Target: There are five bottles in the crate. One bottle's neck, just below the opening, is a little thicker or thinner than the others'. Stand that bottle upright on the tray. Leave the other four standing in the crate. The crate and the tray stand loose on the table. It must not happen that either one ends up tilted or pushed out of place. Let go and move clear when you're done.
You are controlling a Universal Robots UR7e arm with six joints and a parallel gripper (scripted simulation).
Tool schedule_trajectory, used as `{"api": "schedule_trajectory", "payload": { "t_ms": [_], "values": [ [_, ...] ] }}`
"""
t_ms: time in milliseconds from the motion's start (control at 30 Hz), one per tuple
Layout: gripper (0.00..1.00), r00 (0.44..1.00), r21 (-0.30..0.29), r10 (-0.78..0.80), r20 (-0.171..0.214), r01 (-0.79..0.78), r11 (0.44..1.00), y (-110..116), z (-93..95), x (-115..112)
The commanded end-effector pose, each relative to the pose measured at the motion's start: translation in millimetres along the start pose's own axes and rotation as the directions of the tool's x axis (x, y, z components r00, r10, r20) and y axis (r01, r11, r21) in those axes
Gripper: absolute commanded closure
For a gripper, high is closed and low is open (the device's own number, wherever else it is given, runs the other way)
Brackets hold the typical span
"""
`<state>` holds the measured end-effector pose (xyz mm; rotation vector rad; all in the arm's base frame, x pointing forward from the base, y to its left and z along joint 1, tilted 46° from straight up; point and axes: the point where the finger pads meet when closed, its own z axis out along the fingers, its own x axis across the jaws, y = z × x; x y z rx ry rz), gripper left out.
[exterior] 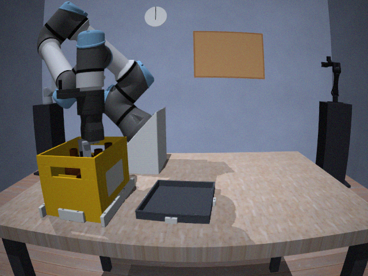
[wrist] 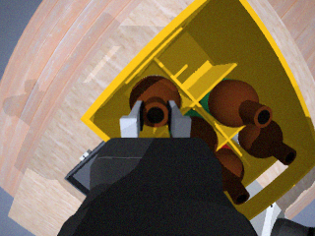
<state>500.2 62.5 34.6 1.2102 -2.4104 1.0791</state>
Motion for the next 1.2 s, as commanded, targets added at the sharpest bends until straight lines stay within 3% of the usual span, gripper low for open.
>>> {"api": "schedule_trajectory", "payload": {
  "t_ms": [0,933,967,1167],
  "values": [
    [1.00,1.000,0.001,0.000,0.001,0.000,1.000,-0.2,-0.5,-0.2],
    [1.00,1.000,0.001,0.000,0.001,0.000,1.000,-0.2,-0.5,-0.2],
    [0.00,1.000,0.001,0.000,0.001,0.000,1.000,-0.2,-0.5,-0.2],
    [0.00,1.000,0.001,0.000,0.001,0.000,1.000,-0.2,-0.5,-0.2]
  ]
}}
